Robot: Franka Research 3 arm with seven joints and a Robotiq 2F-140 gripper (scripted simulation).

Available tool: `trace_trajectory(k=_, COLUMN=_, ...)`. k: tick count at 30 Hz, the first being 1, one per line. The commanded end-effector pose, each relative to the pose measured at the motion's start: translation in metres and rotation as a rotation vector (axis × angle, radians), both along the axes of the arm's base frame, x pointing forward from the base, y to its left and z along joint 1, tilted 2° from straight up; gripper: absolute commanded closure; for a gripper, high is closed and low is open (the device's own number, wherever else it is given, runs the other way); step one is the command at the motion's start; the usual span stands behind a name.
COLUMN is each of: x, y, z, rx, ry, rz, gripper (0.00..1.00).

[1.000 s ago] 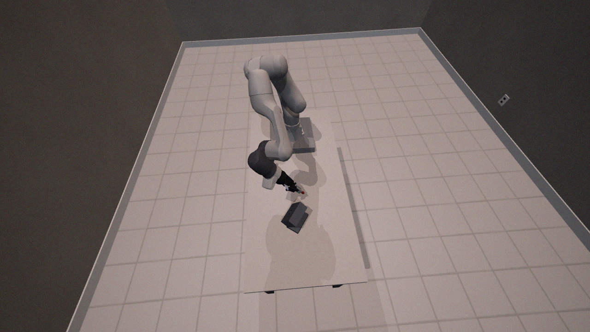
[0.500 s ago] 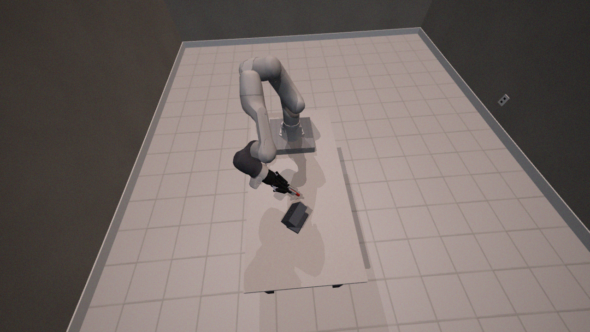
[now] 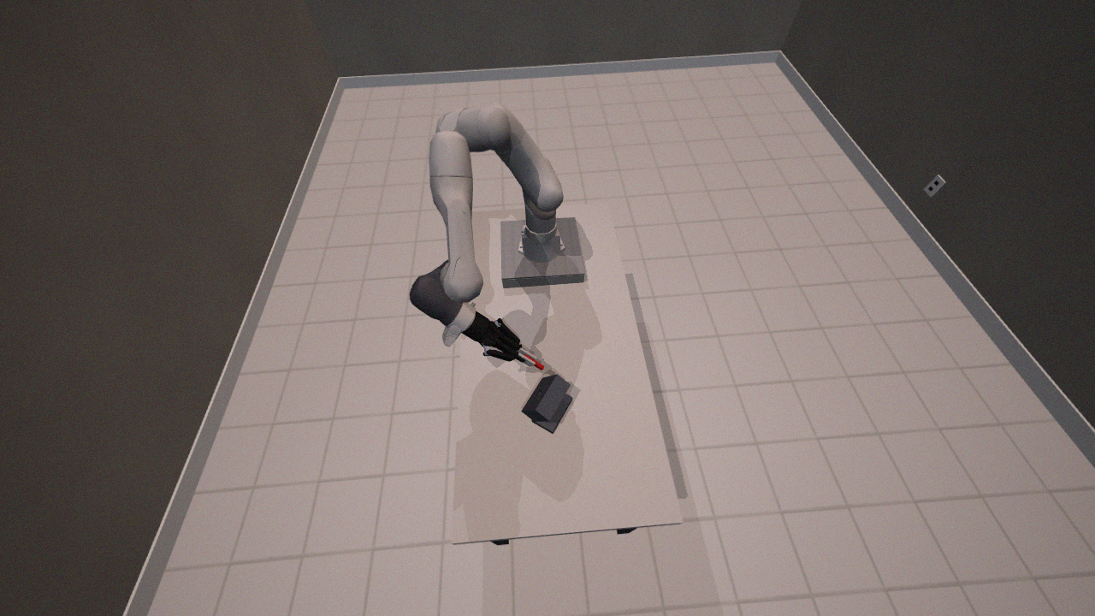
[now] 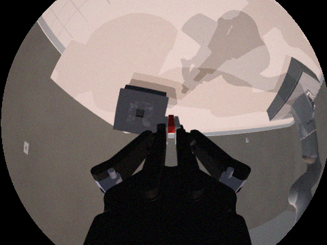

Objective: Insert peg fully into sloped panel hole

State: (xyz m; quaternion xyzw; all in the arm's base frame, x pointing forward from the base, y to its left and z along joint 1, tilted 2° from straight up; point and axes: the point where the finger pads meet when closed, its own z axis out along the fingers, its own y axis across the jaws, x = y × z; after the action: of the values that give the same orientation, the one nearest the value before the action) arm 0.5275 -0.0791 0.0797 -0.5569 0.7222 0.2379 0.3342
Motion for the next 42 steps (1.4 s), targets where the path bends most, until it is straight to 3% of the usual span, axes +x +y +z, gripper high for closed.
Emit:
trace_trajectory(k=1, x=0.004, y=-0.013, z=0.005, rx=0.05, ry=0.009, rz=-0.075, gripper=1.0)
trace_trajectory(k=18, x=0.019, y=-0.081, z=0.021, rx=0.204, ry=-0.013, rz=-0.329, gripper=1.0)
trace_trajectory(k=34, x=0.042, y=-0.049, z=-0.002, rx=0.2, ry=-0.017, rz=-0.324, gripper=1.0)
trace_trajectory(k=42, x=0.048, y=-0.045, z=-0.011, rx=0.201, ry=-0.016, rz=-0.324, gripper=1.0)
